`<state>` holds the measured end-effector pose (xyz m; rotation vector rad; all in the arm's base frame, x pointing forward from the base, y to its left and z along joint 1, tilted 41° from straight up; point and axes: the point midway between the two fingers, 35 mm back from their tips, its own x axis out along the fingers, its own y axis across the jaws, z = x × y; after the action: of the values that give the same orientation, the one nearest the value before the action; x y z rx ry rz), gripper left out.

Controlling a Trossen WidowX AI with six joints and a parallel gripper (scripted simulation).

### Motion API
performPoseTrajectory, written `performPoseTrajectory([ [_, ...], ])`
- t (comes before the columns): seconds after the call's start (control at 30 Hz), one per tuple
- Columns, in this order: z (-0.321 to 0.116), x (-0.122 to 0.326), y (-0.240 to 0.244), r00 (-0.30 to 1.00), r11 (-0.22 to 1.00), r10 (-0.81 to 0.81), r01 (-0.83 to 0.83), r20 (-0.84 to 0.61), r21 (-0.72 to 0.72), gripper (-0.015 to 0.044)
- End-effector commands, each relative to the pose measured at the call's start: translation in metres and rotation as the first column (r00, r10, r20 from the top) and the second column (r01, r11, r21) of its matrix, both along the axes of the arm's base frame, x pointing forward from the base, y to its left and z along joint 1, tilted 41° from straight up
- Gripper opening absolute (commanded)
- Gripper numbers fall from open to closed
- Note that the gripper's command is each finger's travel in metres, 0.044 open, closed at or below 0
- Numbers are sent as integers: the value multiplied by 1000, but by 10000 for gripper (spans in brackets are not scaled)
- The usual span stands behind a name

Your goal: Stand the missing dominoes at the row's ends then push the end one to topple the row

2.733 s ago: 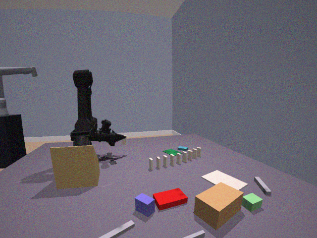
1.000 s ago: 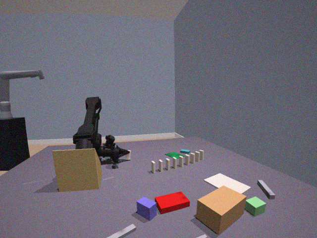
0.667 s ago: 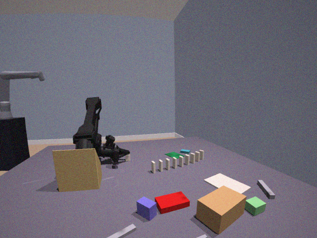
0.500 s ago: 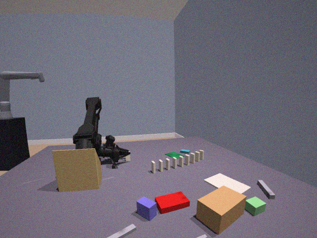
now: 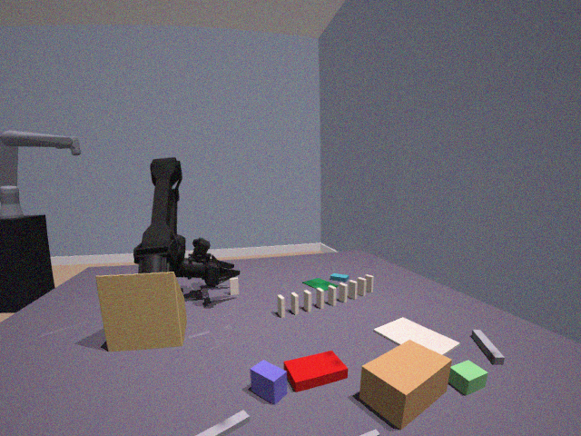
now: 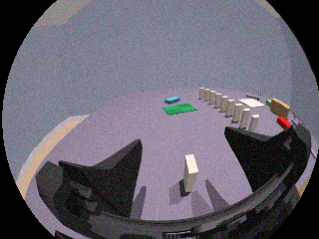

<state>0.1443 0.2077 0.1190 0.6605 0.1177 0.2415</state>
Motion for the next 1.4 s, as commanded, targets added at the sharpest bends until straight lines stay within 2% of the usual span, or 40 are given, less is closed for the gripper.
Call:
performPoseTrajectory([
  [0.0,10,1,-11,1000,1000,2,-2,0,1,440],
  [0.23,15,12,-8,1000,1000,1,-1,-16,2,440],
  [0.43,20,63,11,991,1000,-10,12,-131,15,440],
  [0.5,37,77,6,994,998,-57,58,-97,11,440],
  [0.8,14,104,18,918,997,72,-53,-391,58,440],
  [0.93,-5,105,9,720,985,137,-28,-680,168,440],
  [1.1,-5,76,-16,297,930,233,212,-926,302,440],
  [1.23,26,40,-33,-83,805,389,514,-917,295,440],
  [1.37,42,28,-37,-190,746,459,613,-868,260,440],
])
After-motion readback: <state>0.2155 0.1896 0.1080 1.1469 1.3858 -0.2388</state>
